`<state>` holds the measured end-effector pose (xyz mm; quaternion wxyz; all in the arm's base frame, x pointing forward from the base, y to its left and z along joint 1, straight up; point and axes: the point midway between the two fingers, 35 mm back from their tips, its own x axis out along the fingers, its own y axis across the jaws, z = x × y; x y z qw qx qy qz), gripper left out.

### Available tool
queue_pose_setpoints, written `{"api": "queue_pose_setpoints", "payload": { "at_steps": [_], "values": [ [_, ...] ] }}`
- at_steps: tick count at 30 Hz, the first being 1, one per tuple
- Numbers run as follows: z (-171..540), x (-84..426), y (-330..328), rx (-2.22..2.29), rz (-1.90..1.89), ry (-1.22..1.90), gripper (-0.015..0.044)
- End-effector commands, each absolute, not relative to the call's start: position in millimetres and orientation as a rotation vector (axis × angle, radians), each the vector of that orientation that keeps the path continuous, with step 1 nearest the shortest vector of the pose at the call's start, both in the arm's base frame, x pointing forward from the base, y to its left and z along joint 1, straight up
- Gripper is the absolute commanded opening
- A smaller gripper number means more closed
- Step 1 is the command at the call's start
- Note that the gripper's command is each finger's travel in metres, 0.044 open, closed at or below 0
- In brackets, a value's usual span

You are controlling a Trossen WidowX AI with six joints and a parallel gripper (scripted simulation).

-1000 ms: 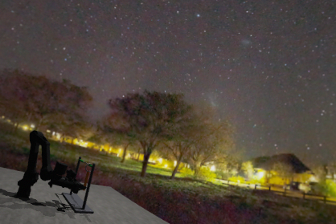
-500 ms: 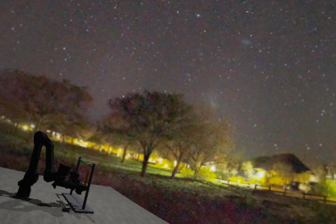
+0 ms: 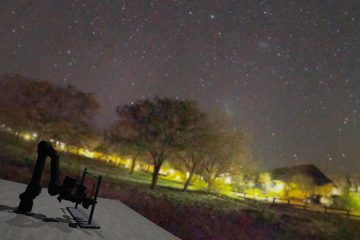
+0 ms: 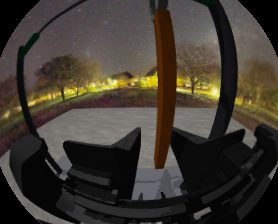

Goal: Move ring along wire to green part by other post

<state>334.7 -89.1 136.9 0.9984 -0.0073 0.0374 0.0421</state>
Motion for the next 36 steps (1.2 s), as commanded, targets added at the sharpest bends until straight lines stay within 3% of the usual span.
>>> {"api": "queue_pose_setpoints", "payload": {
  "at_steps": [1,15,20,22,28,36],
  "values": [
    [139.5,336.4,-90.3,-0.015,0.080,0.067,0.0160],
    [139.5,336.4,-90.3,-0.015,0.080,0.067,0.0160],
    [137.4,335.1,-89.2,-0.015,0.084,0.074,0.0029],
    [137.4,335.1,-89.2,-0.015,0.084,0.074,0.0015],
    [137.4,335.1,-89.2,-0.015,0.084,0.074,-0.0142],
    [138.3,335.1,-89.4,-0.015,0.085,0.074,-0.0150]
  ]
}}
